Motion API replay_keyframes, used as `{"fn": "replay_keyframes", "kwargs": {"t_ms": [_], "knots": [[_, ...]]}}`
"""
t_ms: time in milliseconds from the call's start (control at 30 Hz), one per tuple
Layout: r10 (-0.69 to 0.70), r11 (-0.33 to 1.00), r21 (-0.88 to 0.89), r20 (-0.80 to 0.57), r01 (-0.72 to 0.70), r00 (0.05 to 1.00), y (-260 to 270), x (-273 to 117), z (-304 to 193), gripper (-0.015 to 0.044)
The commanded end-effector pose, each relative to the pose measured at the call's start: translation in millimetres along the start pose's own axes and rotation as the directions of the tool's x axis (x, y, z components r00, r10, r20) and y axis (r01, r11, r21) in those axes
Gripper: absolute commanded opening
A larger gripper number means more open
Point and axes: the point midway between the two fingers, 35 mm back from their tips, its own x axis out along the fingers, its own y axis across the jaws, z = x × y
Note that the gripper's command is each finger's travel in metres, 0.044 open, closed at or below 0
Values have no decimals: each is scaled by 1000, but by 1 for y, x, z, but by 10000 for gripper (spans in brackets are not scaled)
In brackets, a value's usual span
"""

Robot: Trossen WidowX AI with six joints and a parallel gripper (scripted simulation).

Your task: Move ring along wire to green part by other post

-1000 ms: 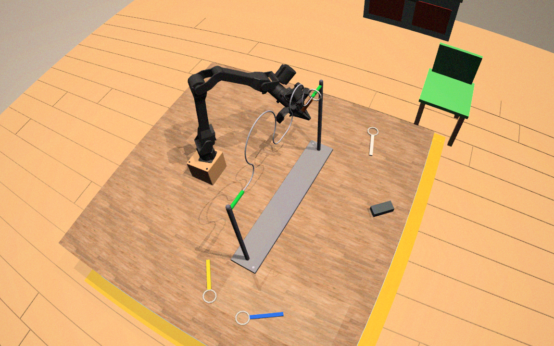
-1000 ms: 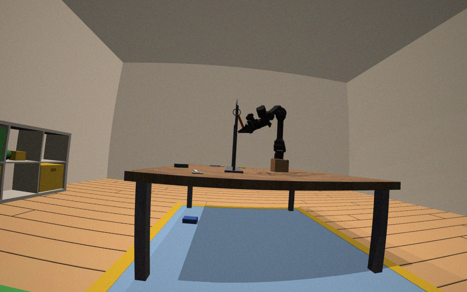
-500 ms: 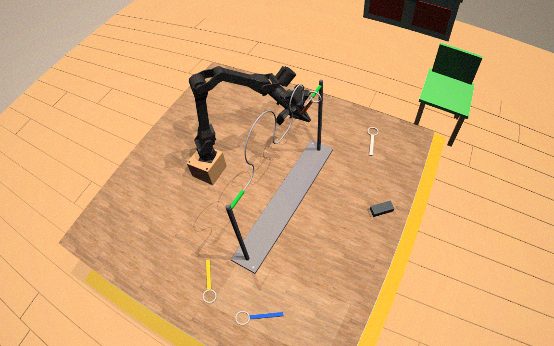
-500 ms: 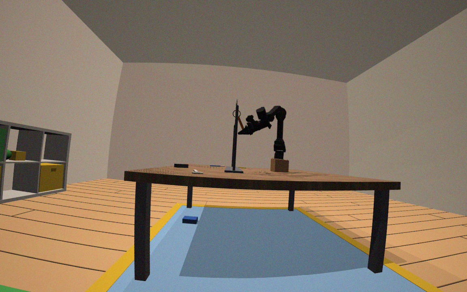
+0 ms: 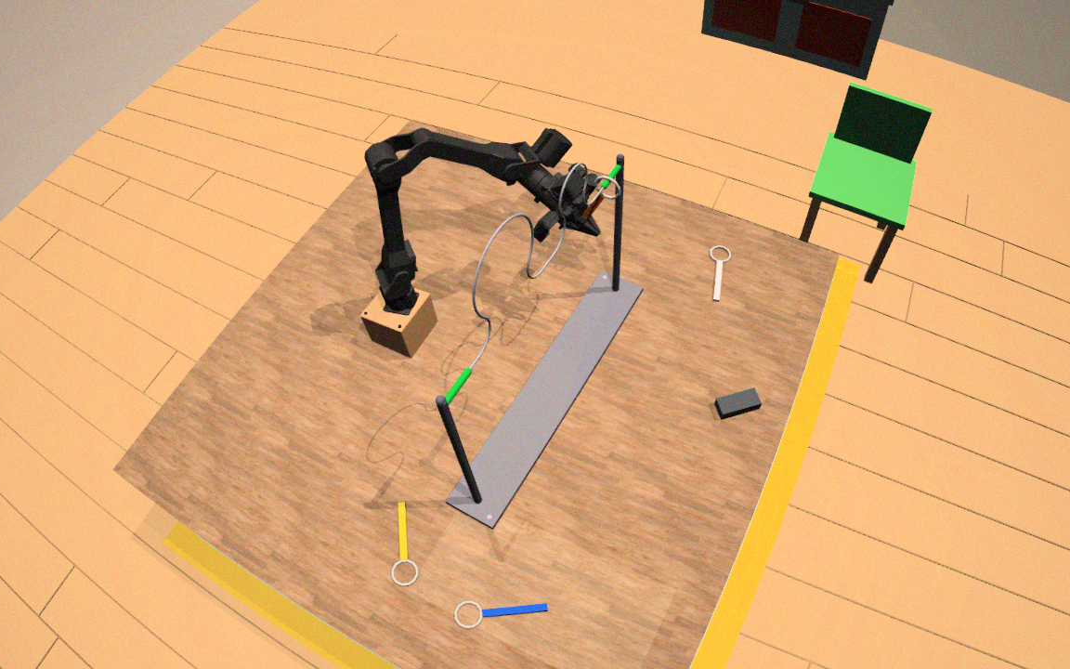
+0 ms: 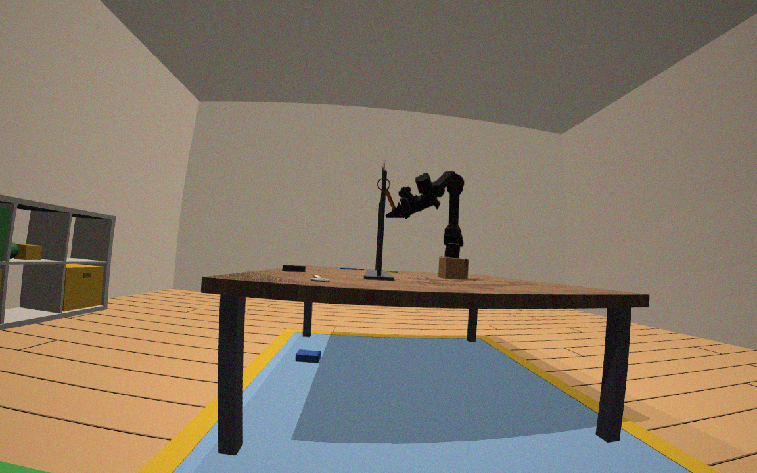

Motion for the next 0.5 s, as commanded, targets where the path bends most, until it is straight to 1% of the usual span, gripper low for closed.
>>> {"fn": "replay_keyframes", "kwargs": {"t_ms": [0,100,200,400,467], "knots": [[0,1000,0,0,0,1000,0,0,0,86],[0,1000,1,-1,0,1000,0,-3,0,160],[-1,1000,2,-3,1,1000,1,-12,-1,160],[-3,1000,6,-2,3,1000,0,-46,-1,160],[-3,1000,6,-2,3,1000,0,-49,-1,160]]}}
